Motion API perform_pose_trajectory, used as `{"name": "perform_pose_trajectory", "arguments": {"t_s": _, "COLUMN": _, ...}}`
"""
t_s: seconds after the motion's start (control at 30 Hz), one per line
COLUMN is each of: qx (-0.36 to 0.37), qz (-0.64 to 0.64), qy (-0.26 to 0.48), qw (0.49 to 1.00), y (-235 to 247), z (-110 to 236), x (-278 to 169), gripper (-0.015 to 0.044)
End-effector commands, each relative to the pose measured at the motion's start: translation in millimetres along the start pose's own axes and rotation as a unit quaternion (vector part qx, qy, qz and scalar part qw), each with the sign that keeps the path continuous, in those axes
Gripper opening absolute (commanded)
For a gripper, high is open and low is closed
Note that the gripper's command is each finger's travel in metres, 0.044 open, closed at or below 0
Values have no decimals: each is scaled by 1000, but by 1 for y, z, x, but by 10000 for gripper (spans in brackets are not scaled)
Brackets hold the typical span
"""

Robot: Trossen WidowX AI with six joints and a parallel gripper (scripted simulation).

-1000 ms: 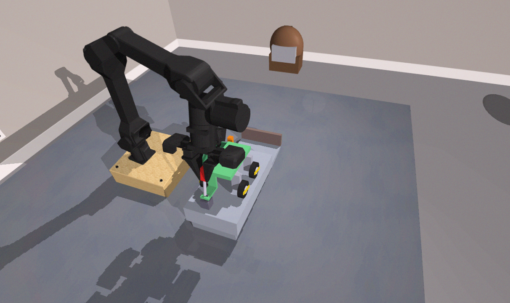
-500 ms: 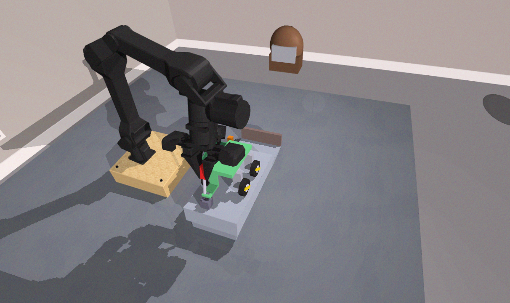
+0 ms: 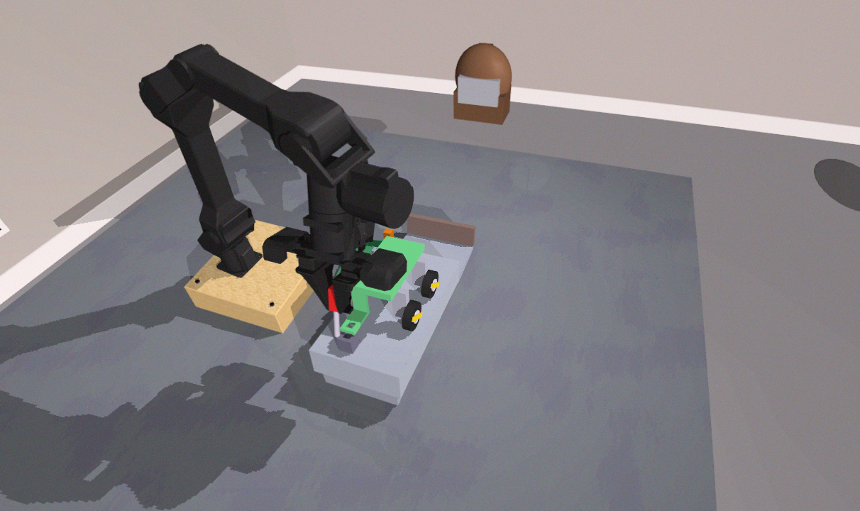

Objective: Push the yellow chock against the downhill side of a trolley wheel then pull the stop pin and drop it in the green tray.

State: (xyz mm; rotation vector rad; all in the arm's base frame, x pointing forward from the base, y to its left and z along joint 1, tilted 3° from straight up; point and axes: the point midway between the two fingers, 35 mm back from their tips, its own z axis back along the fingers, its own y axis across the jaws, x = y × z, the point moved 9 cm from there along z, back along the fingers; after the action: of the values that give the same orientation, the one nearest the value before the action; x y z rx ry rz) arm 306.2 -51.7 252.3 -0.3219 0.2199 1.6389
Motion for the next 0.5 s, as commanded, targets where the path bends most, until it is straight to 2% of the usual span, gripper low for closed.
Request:
{"name": "perform_pose_trajectory", "arguments": {"t_s": 0.0, "qx": -4, "qz": 0, "qy": 0, "qw": 1000, "y": -1, "z": 1, "x": -8, "gripper": 0}}
{"name": "perform_pose_trajectory", "arguments": {"t_s": 0.47, "qx": -2, "qz": 1, "qy": 0, "qw": 1000, "y": 31, "z": -1, "x": -9, "gripper": 0}}
